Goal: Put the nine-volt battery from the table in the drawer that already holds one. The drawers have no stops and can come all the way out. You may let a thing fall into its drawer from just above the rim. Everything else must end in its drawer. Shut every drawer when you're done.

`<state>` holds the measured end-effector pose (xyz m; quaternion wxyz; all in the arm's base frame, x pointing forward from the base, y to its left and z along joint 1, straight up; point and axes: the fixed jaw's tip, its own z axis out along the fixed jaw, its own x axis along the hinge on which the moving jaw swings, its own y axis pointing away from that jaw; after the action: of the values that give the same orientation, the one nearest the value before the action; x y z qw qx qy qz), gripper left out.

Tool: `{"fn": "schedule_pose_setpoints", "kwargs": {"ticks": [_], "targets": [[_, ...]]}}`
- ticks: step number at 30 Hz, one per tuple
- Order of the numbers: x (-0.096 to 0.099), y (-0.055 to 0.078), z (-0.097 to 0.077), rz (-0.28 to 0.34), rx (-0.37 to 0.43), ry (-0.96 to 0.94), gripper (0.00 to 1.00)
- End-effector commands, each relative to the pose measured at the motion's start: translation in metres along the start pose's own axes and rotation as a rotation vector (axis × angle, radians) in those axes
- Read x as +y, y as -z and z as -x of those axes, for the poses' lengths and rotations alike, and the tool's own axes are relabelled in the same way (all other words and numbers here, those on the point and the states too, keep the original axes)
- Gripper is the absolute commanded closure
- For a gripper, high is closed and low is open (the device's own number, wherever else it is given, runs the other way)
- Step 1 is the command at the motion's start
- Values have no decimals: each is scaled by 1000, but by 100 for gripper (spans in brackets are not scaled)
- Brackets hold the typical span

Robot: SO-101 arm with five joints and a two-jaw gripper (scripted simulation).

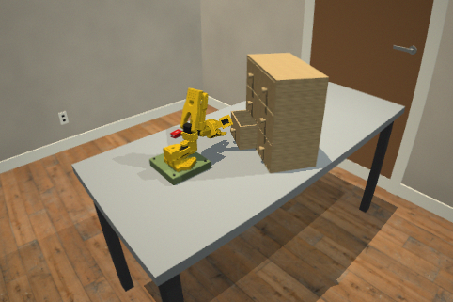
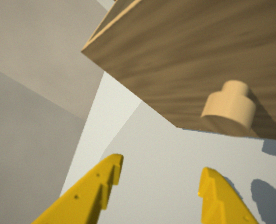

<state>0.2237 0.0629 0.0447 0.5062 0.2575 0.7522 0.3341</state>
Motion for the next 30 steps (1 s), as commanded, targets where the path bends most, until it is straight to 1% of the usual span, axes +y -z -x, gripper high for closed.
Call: {"fn": "schedule_pose_setpoints", "kwargs": {"ticks": [1,6,8,18,30], "targets": [[2,-5,-1,-18,25,45,79],[2,-11,-2,-50,51,95,79],[2,-11,-2,-50,51,95,79],[2,-18,-1,-111,109,196,79],[4,-21,1,-166,174,296,79]]}}
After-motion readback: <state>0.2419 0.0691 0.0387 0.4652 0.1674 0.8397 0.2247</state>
